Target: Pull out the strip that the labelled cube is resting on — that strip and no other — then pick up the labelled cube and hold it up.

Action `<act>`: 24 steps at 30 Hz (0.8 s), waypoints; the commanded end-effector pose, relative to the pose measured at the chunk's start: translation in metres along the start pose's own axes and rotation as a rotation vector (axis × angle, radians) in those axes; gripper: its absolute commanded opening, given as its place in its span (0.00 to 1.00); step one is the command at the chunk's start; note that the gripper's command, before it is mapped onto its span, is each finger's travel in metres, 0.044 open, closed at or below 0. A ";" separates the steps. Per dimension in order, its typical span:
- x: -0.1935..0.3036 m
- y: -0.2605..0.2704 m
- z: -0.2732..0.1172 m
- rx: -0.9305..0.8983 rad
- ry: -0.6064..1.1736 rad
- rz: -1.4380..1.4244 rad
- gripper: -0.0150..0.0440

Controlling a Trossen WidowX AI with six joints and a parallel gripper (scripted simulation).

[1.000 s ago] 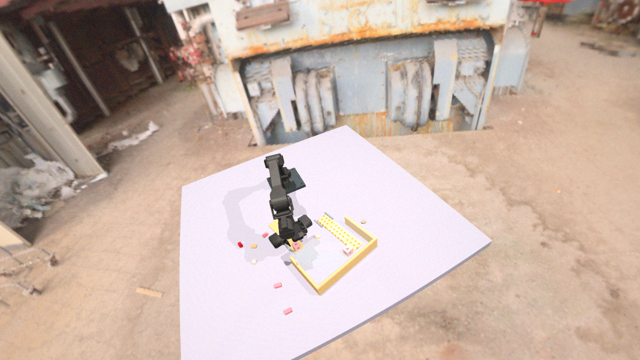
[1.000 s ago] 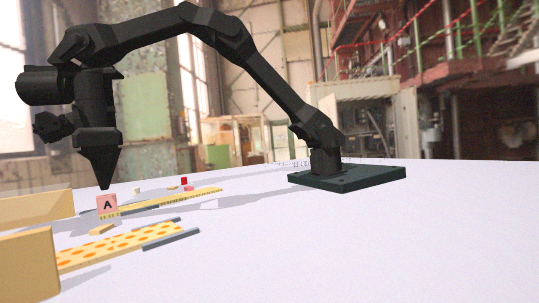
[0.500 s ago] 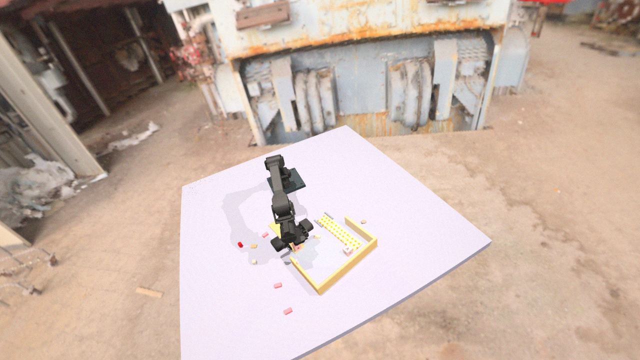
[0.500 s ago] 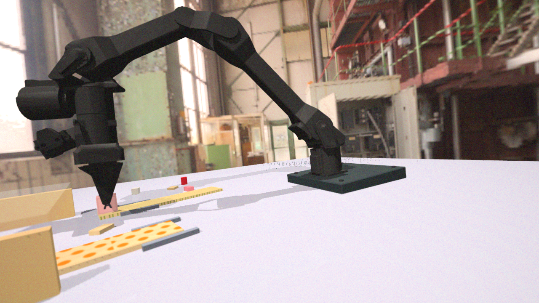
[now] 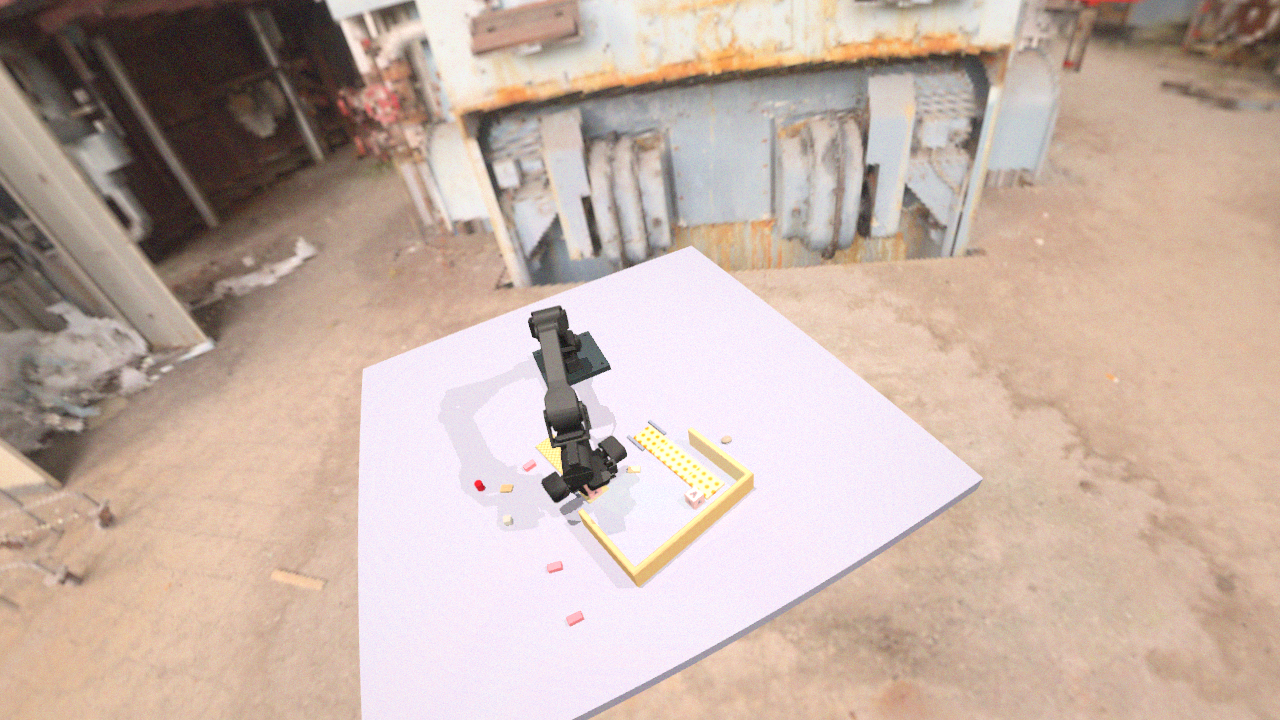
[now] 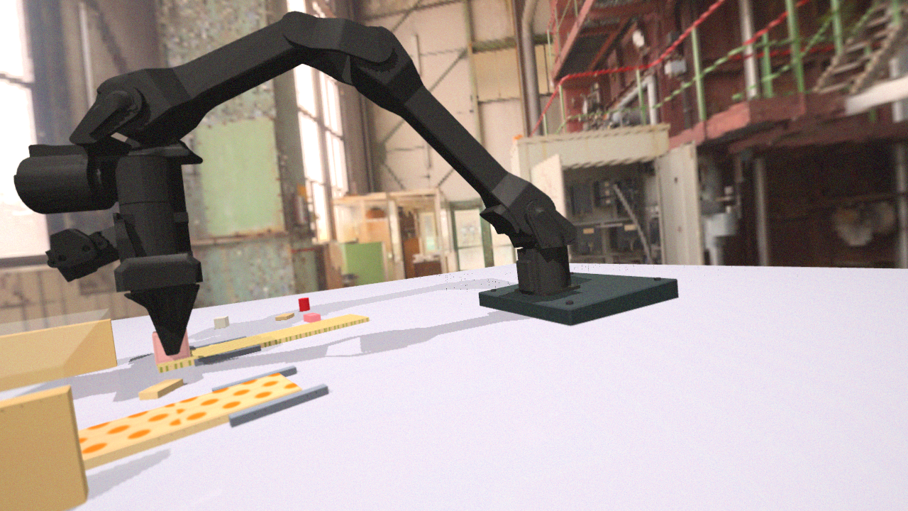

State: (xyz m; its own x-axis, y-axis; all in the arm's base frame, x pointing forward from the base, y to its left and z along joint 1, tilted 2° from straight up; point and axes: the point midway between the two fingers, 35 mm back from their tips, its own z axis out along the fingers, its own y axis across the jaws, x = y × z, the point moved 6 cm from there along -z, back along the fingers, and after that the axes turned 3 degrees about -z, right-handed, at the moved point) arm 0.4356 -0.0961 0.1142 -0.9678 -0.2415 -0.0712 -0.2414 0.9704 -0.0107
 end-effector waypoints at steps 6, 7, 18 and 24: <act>0.000 0.000 -0.001 0.000 -0.001 0.000 0.33; 0.000 0.000 -0.001 0.000 -0.001 0.000 0.29; 0.034 0.017 -0.029 0.002 0.004 0.003 0.25; 0.053 0.027 -0.042 0.002 0.006 0.005 0.25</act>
State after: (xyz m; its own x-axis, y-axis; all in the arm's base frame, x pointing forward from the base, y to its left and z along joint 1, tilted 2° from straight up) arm 0.3872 -0.0854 0.1415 -0.9689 -0.2408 -0.0576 -0.2410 0.9705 -0.0039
